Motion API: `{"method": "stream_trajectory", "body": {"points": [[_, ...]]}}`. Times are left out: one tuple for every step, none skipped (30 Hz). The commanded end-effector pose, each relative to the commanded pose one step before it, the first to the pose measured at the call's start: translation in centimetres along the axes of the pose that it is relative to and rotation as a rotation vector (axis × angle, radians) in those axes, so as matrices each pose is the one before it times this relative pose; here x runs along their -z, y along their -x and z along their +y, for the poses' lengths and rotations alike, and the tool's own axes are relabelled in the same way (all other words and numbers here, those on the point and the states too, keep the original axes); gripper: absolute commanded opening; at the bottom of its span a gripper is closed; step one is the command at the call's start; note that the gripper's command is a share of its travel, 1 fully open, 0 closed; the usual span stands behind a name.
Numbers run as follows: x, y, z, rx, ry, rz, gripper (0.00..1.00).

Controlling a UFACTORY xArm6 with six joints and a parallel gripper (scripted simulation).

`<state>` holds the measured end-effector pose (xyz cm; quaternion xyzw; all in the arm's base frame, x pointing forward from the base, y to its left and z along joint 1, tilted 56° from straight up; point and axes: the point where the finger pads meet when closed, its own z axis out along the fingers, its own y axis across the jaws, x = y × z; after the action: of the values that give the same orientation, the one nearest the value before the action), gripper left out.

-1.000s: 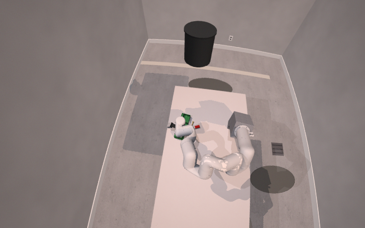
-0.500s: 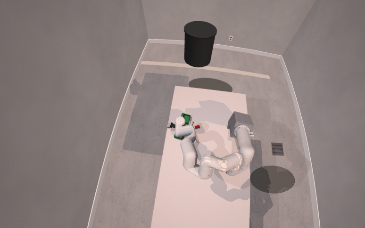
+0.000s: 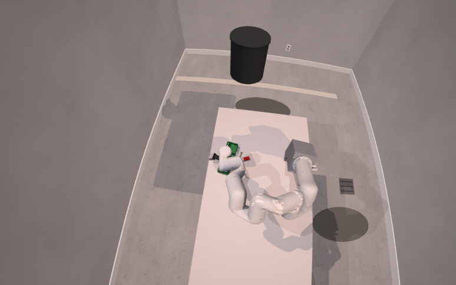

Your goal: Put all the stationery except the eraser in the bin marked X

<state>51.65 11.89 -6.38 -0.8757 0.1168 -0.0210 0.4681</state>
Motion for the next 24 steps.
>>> {"method": "stream_trajectory", "body": {"points": [[0.121,-0.120,-0.014,0.00059,0.00017,0.00290,0.07],[0.000,0.000,0.000,0.00000,0.00000,0.00000,0.07],[0.000,0.000,0.000,0.00000,0.00000,0.00000,0.07],[0.000,0.000,0.000,0.00000,0.00000,0.00000,0.07],[0.000,0.000,0.000,0.00000,0.00000,0.00000,0.07],[0.000,0.000,0.000,0.00000,0.00000,0.00000,0.07],[0.000,0.000,0.000,0.00000,0.00000,0.00000,0.07],[0.000,0.000,0.000,0.00000,0.00000,0.00000,0.07],[0.000,0.000,0.000,0.00000,0.00000,0.00000,0.07],[0.000,0.000,0.000,0.00000,0.00000,0.00000,0.07],[0.000,0.000,0.000,0.00000,0.00000,0.00000,0.07],[0.000,0.000,0.000,0.00000,0.00000,0.00000,0.07],[0.000,0.000,0.000,0.00000,0.00000,0.00000,0.07],[0.000,0.000,0.000,0.00000,0.00000,0.00000,0.07],[0.000,0.000,0.000,0.00000,0.00000,0.00000,0.07],[0.123,0.004,0.002,-0.00003,0.00001,-0.00011,0.07],[0.129,-0.001,0.001,0.00000,0.00001,0.00001,0.07],[0.141,0.001,-0.002,0.00001,0.00000,-0.00001,0.07],[0.133,0.000,0.000,0.00000,0.00000,0.00000,0.07],[0.133,0.000,0.000,0.00000,0.00000,0.00000,0.07],[0.133,0.000,0.000,0.00000,0.00000,0.00000,0.07],[0.133,0.000,0.000,0.00000,0.00000,0.00000,0.07],[0.133,0.000,0.000,0.00000,0.00000,0.00000,0.07],[0.133,0.000,0.000,0.00000,0.00000,0.00000,0.07]]}}
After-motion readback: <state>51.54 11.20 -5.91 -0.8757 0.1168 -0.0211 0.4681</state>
